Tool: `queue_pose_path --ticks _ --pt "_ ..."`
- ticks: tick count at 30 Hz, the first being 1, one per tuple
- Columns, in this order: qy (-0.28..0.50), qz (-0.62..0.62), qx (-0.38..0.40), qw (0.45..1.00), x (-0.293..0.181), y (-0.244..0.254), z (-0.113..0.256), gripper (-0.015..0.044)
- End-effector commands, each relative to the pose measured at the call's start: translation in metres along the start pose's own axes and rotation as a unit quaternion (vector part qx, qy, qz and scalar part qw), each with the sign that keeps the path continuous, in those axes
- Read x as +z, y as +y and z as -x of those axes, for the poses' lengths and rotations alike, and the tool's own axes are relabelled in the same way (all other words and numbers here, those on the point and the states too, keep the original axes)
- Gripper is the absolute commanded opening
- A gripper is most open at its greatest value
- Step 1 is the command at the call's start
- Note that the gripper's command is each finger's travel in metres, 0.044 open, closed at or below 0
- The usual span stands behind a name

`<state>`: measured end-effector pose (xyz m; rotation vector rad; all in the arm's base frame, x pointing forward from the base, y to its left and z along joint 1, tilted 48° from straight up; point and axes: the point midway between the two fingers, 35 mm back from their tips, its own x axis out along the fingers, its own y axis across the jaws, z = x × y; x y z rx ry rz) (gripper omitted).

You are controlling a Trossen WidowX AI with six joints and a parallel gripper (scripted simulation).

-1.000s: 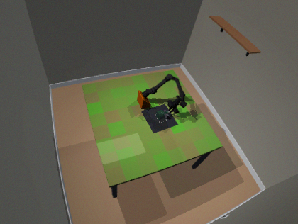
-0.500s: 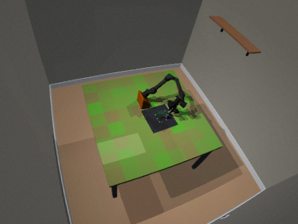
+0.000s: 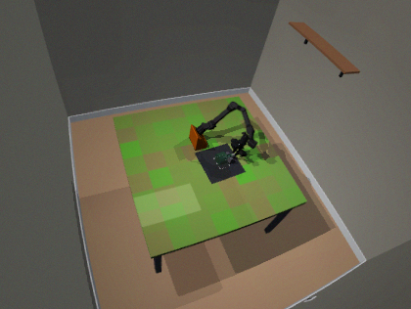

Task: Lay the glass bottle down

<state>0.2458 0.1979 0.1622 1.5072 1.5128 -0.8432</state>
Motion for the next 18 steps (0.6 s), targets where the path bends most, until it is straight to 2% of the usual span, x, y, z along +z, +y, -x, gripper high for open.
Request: queue_pose_path --ticks 1,15,18 --pt "-0.003 -0.001 -0.001 1.000 0.0044 -0.0014 -0.0033 0.0106" --pt "0.002 0.001 0.001 1.000 -0.0002 -0.0001 -0.0004 0.0106" --pt "0.002 0.001 0.001 1.000 -0.0002 -0.0001 -0.0004 0.0185"
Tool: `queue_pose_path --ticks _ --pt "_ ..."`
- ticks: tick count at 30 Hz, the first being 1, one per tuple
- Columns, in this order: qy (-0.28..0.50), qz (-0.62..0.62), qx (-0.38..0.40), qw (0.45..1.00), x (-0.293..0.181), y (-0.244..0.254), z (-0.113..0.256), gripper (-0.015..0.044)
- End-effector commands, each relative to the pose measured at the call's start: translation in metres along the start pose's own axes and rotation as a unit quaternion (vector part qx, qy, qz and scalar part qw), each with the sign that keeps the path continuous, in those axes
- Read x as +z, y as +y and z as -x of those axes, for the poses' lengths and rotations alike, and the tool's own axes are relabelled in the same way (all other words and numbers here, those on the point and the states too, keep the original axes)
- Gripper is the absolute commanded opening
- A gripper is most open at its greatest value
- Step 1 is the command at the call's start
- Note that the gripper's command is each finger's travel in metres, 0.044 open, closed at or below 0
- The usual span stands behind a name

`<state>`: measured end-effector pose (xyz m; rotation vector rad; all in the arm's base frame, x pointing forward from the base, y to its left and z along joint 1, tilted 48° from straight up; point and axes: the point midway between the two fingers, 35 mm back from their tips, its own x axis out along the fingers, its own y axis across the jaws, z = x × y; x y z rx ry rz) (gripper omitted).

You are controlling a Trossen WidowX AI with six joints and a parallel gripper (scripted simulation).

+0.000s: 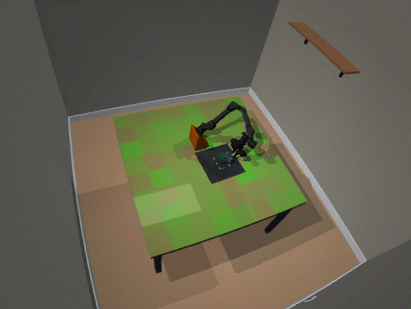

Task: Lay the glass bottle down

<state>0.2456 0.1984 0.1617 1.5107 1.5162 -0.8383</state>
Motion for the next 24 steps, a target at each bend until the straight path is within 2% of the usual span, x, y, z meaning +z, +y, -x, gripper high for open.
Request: queue_pose_path --ticks 1,10,14,20,24 --pt "-0.001 0.000 0.000 1.000 0.000 0.000 0.000 0.0211" --pt "0.002 0.001 -0.003 1.000 0.001 0.000 0.001 0.0440" --pt "0.043 0.016 -0.033 0.998 0.013 0.001 0.012 0.0440" --pt "0.171 0.042 -0.048 0.983 0.033 0.009 0.047 0.0440" --pt "0.187 0.044 -0.044 0.980 0.038 0.010 0.056 0.0440"
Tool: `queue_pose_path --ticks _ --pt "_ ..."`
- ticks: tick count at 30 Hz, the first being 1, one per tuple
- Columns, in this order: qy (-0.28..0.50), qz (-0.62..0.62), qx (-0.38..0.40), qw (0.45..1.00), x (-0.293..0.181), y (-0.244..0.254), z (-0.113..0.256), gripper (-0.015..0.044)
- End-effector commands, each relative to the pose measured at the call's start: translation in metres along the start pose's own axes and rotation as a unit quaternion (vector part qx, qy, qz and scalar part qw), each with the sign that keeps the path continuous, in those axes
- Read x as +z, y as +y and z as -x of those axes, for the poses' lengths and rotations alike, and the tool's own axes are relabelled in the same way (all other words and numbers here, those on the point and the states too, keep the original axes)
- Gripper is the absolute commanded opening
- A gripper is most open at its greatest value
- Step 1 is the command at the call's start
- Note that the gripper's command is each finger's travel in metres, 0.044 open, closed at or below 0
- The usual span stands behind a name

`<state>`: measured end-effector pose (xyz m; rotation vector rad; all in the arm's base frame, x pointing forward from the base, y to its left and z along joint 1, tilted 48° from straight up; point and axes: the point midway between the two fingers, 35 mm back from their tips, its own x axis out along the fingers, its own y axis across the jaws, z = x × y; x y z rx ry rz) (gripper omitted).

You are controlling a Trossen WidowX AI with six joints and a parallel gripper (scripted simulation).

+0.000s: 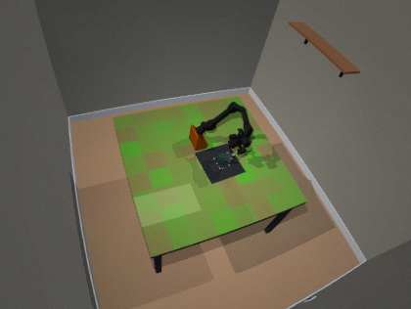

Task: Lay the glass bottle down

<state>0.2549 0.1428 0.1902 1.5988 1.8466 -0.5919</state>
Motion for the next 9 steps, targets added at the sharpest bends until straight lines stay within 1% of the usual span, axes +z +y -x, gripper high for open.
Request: queue_pose_path --ticks 1,4,9 --pt "0.019 0.009 -0.002 1.000 0.0002 0.0007 0.0123 0.0440" --pt "0.019 0.009 -0.002 1.000 0.0025 -0.0006 0.0222 0.0440" --pt "0.019 0.009 -0.002 1.000 0.0025 -0.0006 0.0222 0.0440"
